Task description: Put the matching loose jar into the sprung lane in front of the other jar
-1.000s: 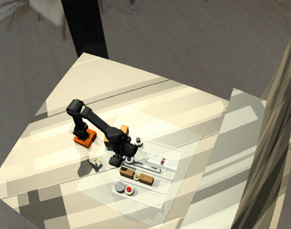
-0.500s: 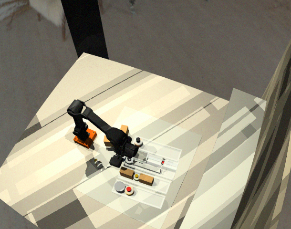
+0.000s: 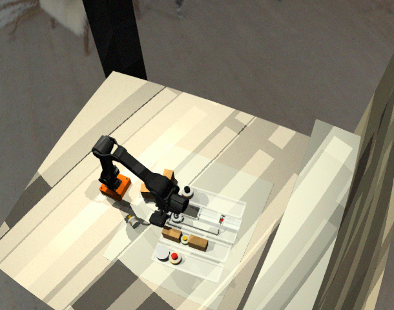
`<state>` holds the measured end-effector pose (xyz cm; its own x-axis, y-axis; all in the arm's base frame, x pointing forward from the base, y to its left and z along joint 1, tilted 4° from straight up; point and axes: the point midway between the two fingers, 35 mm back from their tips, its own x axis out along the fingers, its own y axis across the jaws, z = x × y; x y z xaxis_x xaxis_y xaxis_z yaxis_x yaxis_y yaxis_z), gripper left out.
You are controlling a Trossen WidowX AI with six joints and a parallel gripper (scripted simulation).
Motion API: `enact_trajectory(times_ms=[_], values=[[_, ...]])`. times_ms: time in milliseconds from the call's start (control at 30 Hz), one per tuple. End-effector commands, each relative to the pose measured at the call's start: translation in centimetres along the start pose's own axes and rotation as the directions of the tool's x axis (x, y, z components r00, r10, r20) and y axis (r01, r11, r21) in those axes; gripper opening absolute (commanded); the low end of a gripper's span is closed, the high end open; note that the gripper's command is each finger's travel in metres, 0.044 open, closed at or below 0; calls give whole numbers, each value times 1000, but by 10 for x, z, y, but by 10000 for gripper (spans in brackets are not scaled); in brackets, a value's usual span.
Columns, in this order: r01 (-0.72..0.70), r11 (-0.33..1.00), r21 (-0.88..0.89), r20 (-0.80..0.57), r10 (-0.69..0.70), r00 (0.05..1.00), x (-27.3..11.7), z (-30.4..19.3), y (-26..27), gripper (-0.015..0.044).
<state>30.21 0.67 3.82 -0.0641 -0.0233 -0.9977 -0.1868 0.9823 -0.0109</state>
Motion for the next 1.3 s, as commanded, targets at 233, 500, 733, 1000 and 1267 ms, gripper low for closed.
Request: enact_trajectory(times_ms=[233, 500, 733, 1000, 1267], values=[[1, 1000, 3, 26, -1, 1000, -3, 12, 0, 0], [1, 1000, 3, 26, -1, 1000, -3, 15, 0, 0], [1, 1000, 3, 26, -1, 1000, -3, 18, 0, 0], [1, 1000, 3, 26, -1, 1000, -4, 21, 0, 0], [1, 1000, 3, 27, -1, 1000, -4, 24, 0, 0]])
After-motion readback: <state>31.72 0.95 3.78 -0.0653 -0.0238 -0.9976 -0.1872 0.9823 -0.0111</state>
